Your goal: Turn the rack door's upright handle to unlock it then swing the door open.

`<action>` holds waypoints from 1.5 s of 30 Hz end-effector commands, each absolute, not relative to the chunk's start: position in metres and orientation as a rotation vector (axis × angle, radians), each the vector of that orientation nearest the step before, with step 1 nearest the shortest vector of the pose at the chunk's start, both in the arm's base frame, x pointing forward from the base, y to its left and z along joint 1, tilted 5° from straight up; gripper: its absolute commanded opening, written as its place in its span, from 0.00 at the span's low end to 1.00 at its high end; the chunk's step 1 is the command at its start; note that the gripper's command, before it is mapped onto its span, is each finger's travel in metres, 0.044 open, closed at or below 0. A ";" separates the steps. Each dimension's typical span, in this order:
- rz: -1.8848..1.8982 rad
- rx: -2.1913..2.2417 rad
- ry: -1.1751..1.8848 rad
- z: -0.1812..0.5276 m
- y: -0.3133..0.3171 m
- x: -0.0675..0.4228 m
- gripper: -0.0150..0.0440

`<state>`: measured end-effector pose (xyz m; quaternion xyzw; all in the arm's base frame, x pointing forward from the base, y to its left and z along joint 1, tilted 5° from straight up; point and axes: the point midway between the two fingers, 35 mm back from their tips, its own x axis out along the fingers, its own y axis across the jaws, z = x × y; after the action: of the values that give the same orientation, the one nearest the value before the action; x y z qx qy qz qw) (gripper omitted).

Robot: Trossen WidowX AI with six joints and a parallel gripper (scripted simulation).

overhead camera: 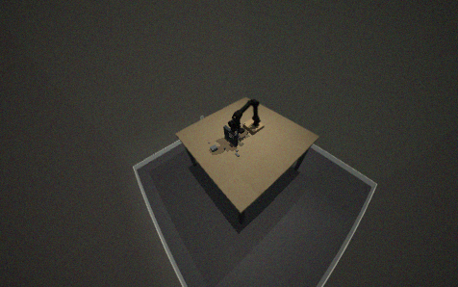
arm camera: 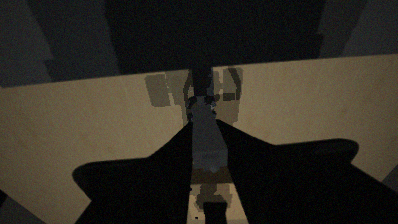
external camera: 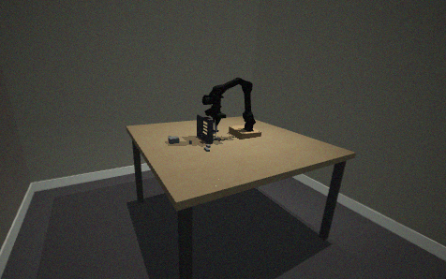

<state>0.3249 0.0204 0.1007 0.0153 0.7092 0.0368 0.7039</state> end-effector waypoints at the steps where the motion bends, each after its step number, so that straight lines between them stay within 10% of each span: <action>1: 0.081 0.036 1.579 0.100 0.020 0.325 0.29; 45: 1.463 -1.371 0.993 0.100 0.020 0.325 0.27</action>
<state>0.3244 0.0207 0.1004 -0.5182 0.4390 0.5592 0.4754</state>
